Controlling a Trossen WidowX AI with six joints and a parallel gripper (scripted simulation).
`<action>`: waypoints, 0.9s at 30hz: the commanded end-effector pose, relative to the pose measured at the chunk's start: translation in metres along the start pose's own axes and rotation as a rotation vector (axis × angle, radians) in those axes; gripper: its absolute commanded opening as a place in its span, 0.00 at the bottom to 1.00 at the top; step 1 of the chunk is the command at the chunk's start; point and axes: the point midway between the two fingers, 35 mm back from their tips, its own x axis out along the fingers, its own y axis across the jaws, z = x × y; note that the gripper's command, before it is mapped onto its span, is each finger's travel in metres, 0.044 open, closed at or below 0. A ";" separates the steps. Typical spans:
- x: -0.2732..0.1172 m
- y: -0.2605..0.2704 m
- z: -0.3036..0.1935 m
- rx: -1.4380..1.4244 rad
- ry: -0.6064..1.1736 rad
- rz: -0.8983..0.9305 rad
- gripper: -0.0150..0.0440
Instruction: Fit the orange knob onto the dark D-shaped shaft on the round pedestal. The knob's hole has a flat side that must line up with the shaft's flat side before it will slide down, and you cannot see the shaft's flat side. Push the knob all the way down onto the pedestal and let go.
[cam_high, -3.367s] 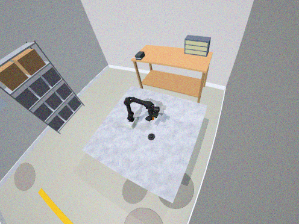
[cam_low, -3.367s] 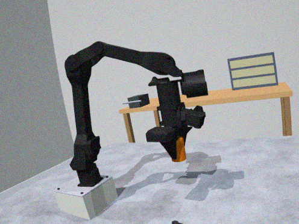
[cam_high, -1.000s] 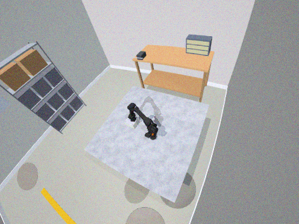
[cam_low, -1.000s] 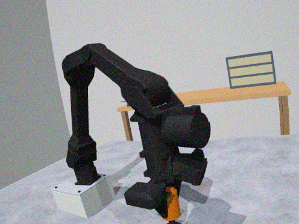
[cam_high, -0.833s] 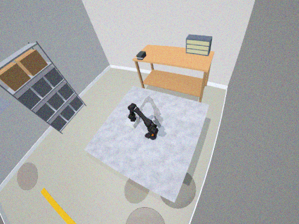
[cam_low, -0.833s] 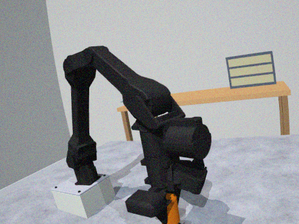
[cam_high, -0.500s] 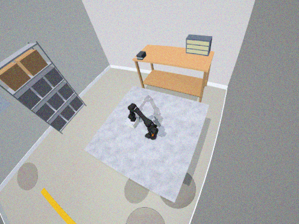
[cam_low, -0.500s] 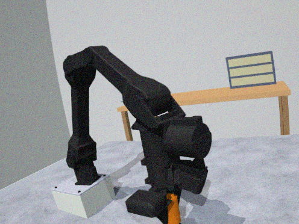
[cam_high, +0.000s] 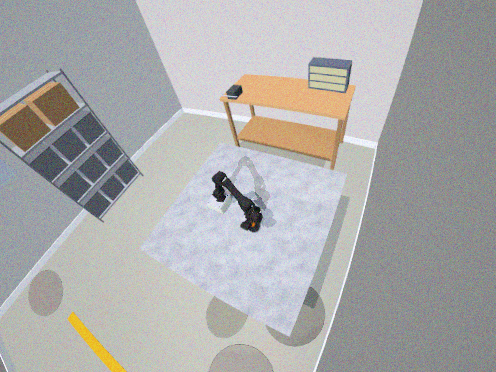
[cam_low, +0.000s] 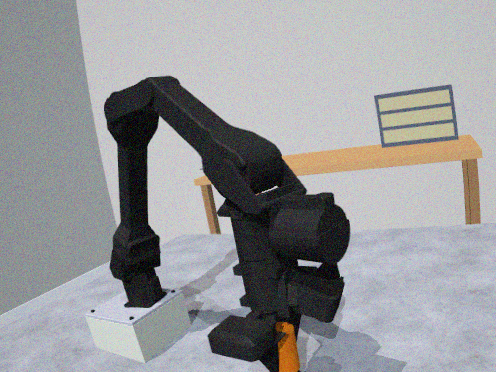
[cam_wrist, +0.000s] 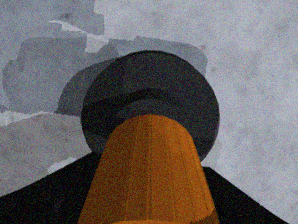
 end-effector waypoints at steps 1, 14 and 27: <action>-0.002 0.001 -0.001 -0.003 0.002 -0.002 0.25; -0.003 -0.001 0.001 -0.212 0.002 -0.002 0.25; 0.000 -0.001 0.001 -0.212 0.002 -0.002 0.25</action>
